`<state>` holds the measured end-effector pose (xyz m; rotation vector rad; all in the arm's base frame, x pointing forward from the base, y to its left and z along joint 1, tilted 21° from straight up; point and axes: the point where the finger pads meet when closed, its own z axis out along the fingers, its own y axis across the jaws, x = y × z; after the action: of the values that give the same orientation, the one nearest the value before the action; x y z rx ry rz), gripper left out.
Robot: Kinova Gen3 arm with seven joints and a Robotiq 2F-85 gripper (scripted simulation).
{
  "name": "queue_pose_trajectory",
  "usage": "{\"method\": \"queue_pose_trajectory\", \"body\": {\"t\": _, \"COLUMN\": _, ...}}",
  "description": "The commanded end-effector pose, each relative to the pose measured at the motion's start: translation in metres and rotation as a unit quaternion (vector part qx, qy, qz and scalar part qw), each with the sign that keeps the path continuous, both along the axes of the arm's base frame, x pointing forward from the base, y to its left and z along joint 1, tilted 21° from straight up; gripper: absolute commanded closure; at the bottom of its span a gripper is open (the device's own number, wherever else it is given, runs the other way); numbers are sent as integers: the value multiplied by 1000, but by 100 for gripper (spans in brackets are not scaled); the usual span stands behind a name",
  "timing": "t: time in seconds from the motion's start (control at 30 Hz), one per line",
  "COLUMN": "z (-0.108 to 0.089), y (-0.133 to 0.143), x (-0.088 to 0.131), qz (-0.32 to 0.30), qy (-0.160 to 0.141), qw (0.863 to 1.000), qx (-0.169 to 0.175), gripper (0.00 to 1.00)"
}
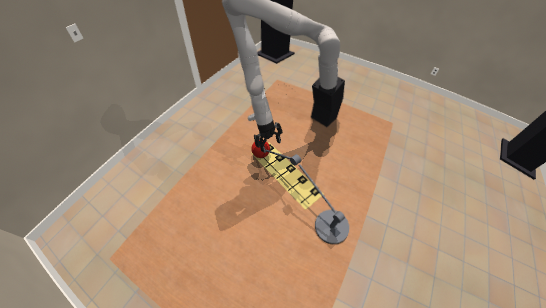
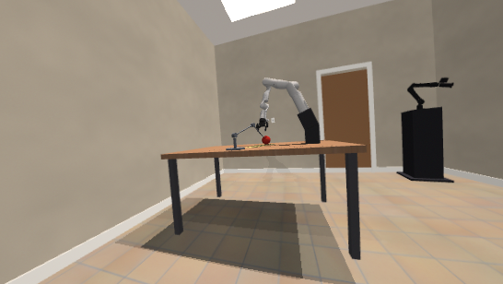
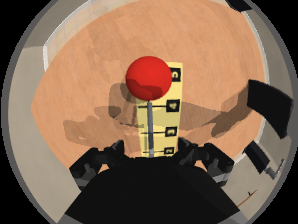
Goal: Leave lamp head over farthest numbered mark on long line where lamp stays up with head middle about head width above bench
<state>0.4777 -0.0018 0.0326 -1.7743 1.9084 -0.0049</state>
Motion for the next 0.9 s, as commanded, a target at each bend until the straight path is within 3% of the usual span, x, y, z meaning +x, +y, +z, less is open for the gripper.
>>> {"method": "queue_pose_trajectory", "body": {"t": 0.0, "z": 1, "y": 0, "x": 0, "qz": 0, "qy": -1, "qw": 1000, "qx": 0, "gripper": 0}}
{"method": "queue_pose_trajectory", "body": {"t": 0.53, "z": 1, "y": 0, "x": 0, "qz": 0, "qy": -1, "qw": 1000, "qx": 0, "gripper": 0}}
{"method": "queue_pose_trajectory", "body": {"t": 0.87, "z": 38, "y": -14, "x": -17, "qz": 0, "qy": -1, "qw": 1000, "qx": 0, "gripper": 0}}
